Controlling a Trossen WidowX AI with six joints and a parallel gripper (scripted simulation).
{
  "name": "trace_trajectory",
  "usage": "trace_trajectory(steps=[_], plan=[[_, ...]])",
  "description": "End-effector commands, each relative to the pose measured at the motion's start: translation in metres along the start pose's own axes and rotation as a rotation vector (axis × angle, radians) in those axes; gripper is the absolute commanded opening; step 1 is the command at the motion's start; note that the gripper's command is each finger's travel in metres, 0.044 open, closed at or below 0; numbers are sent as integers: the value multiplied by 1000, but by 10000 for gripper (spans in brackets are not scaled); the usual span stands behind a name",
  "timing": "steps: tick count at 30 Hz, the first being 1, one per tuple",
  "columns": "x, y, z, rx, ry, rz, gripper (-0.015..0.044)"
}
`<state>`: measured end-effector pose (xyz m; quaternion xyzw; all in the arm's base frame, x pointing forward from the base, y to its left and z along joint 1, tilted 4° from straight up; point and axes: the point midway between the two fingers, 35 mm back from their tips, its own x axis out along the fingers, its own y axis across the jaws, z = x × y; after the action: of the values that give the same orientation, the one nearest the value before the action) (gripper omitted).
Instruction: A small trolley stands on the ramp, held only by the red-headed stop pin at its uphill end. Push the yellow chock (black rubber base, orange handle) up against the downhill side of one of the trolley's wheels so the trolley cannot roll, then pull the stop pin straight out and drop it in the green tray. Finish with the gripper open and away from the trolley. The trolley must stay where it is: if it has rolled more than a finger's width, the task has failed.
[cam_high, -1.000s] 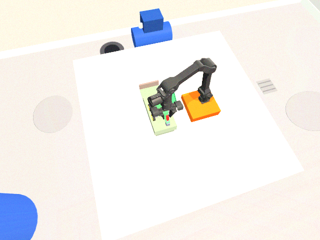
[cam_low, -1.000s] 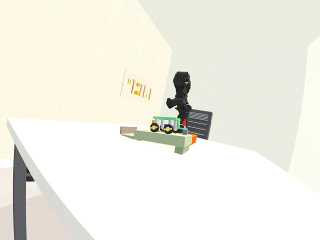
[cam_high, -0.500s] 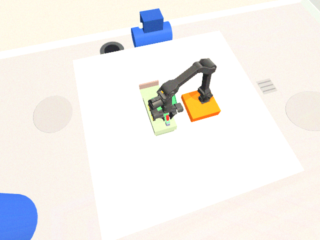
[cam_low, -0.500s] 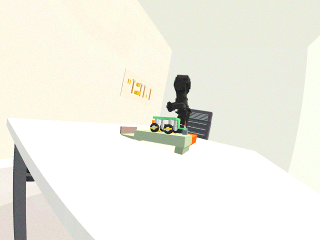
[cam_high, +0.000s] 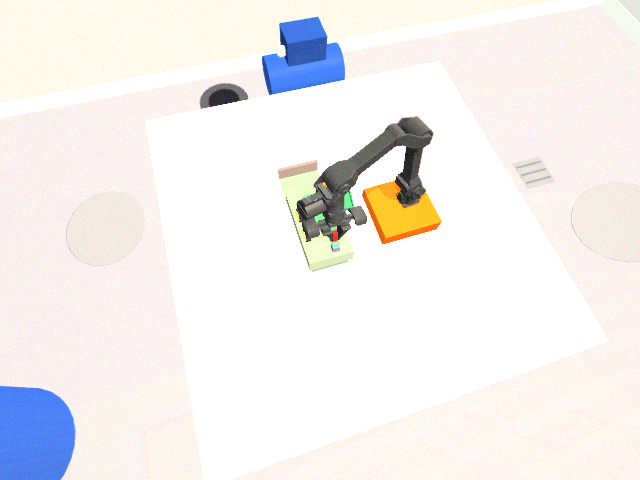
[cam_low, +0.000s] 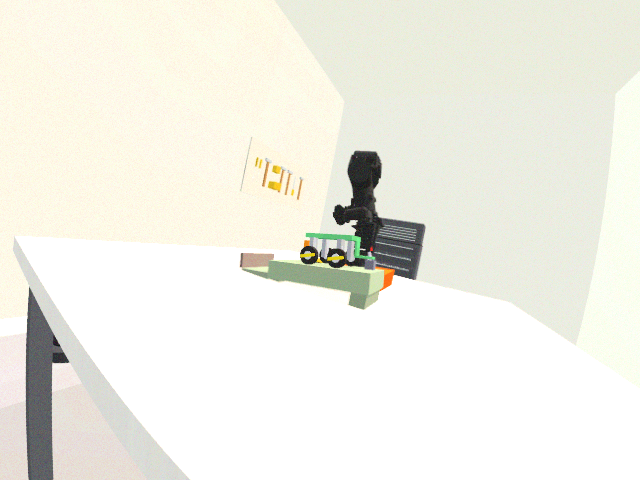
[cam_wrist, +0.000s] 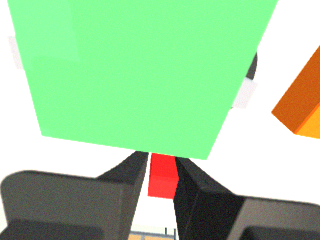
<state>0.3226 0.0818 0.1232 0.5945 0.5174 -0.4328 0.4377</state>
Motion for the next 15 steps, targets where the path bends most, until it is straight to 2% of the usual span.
trace_trajectory(steps=[1, 5, 6, 15], plan=[[0, 0, 0, 0, 0, 2, 52], [0, 0, 0, 0, 0, 2, 25], [0, 0, 0, 0, 0, 1, 0], [-7, -1, -1, 6, 0, -7, 0]])
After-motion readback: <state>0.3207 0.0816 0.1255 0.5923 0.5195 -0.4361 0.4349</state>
